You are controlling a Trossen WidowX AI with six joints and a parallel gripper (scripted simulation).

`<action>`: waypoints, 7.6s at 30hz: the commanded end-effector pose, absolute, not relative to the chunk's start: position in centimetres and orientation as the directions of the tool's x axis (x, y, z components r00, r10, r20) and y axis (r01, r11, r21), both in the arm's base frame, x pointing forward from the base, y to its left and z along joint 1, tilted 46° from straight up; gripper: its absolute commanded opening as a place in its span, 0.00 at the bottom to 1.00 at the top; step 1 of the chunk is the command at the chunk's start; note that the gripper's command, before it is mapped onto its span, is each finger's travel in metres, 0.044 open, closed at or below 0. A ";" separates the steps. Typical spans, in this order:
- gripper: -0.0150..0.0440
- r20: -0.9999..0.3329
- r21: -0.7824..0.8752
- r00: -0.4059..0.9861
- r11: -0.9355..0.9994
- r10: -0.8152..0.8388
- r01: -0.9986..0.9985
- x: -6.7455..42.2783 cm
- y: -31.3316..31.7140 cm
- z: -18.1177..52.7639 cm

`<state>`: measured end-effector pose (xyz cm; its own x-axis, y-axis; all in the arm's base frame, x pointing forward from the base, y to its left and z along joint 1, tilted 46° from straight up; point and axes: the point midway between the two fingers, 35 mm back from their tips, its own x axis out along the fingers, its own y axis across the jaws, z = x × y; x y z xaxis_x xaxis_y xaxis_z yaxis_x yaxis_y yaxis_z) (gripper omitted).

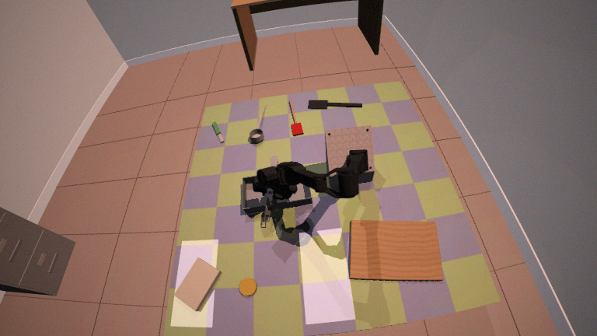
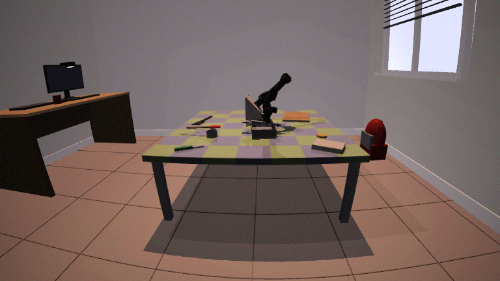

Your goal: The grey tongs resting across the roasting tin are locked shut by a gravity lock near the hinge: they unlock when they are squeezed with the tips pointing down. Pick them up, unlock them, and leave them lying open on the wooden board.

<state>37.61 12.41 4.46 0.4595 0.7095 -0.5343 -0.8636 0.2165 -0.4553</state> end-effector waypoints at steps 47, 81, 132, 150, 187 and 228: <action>0.00 -0.536 -0.455 0.460 0.216 0.708 -0.864 39.2 11.0 6.2; 0.00 -0.632 -0.282 0.300 0.148 0.714 -0.948 40.2 9.2 7.3; 0.00 -0.704 -0.001 -0.033 -0.048 0.709 -0.999 37.6 13.4 12.2; 0.00 -0.716 -0.135 -0.032 -0.183 0.697 -0.974 30.3 20.1 20.5; 0.00 -0.722 -0.287 -0.058 -0.375 0.690 -0.881 15.6 25.4 27.9; 0.00 -0.804 -0.361 -0.039 -0.538 0.594 -0.762 1.9 28.4 27.8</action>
<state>2.98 28.62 27.56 -0.0510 0.5868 -0.8081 -0.7711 -0.5374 -0.3416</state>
